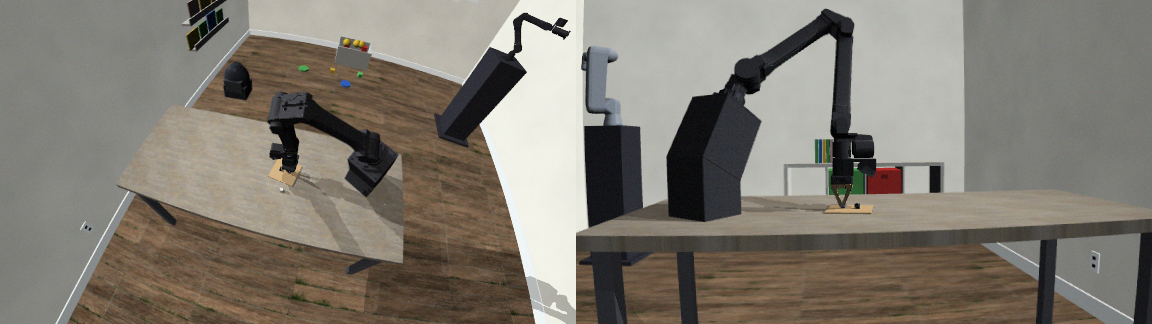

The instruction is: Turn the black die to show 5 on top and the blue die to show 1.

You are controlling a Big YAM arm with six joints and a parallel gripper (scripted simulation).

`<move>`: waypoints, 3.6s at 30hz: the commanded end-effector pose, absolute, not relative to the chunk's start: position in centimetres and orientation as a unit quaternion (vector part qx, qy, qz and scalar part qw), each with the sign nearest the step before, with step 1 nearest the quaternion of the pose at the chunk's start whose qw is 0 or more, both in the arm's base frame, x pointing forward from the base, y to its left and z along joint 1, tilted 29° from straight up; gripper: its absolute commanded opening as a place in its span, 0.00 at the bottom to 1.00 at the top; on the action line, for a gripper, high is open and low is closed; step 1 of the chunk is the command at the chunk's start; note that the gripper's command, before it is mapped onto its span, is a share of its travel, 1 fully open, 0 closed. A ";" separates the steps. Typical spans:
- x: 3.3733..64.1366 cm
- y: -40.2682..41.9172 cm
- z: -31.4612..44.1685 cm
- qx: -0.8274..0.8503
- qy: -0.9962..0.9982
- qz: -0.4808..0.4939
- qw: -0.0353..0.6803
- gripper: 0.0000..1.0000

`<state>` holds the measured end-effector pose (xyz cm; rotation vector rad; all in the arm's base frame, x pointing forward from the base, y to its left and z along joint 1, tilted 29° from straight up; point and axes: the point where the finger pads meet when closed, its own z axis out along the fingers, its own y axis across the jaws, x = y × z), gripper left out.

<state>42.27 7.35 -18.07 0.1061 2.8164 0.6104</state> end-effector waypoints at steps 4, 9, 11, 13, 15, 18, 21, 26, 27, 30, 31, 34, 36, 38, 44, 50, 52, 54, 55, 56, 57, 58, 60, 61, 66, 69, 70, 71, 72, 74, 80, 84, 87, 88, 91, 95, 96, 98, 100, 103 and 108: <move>43.1 7.4 -17.3 0.031 0.968 0.209 0.139 0.12; 42.8 7.7 -18.1 0.031 0.968 0.209 0.133 0.12; 42.8 7.8 -18.2 0.030 0.968 0.210 0.135 0.12; 43.2 7.9 -17.8 0.029 0.967 0.210 0.140 0.12; 43.1 7.9 -17.9 0.031 0.967 0.210 0.139 0.12; 43.0 7.8 -18.1 0.033 0.968 0.210 0.136 0.12; 42.8 7.8 -18.1 0.033 0.968 0.210 0.135 0.12; 42.9 7.8 -18.1 0.033 0.968 0.210 0.136 0.12; 42.9 7.8 -18.1 0.033 0.968 0.210 0.136 0.12; 42.9 7.8 -18.1 0.033 0.968 0.210 0.136 0.12; 42.9 7.8 -18.1 0.033 0.968 0.210 0.136 0.12; 42.9 7.8 -18.1 0.033 0.968 0.210 0.136 0.12; 42.9 7.8 -18.1 0.033 0.968 0.210 0.136 0.12; 42.8 7.8 -18.1 0.033 0.968 0.210 0.136 0.12; 42.8 7.8 -18.1 0.033 0.968 0.210 0.136 0.12; 42.8 7.8 -18.1 0.033 0.968 0.210 0.136 0.12; 42.8 7.8 -18.1 0.033 0.968 0.210 0.136 0.12; 42.8 7.8 -18.1 0.033 0.968 0.210 0.136 0.12; 42.8 7.8 -18.1 0.033 0.968 0.210 0.136 0.12; 42.8 7.8 -18.1 0.033 0.968 0.210 0.136 0.12; 42.8 7.8 -18.1 0.033 0.968 0.210 0.136 0.12; 42.8 7.8 -18.1 0.033 0.968 0.210 0.136 0.15; 42.8 7.8 -18.1 0.033 0.968 0.210 0.136 0.15; 42.8 7.8 -18.1 0.033 0.968 0.210 0.136 0.19; 42.8 7.8 -18.1 0.033 0.968 0.210 0.136 0.23; 42.8 7.8 -18.1 0.032 0.968 0.210 0.136 0.27; 42.8 7.8 -18.1 0.032 0.968 0.210 0.136 0.27; 42.8 7.8 -18.1 0.032 0.968 0.210 0.136 0.27; 42.8 7.8 -18.1 0.032 0.968 0.210 0.136 0.31; 42.8 7.8 -18.1 0.032 0.968 0.210 0.136 0.31; 42.8 7.8 -18.1 0.032 0.968 0.210 0.136 0.31; 43.0 7.4 -17.0 0.033 0.967 0.209 0.140 0.31; 42.6 7.0 -17.0 0.035 0.968 0.208 0.136 0.31; 42.5 6.4 -16.9 0.039 0.968 0.208 0.137 0.31; 42.3 6.1 -16.0 0.038 0.967 0.209 0.138 0.31; 41.8 5.3 -14.3 0.038 0.967 0.209 0.138 0.31; 41.7 5.1 -13.8 0.038 0.967 0.209 0.138 0.31; 41.4 4.7 -12.8 0.038 0.967 0.209 0.139 0.31; 41.1 4.2 -11.9 0.038 0.967 0.209 0.139 0.31; 40.8 3.9 -11.1 0.038 0.967 0.209 0.139 0.31; 40.4 3.3 -9.9 0.038 0.967 0.208 0.139 0.31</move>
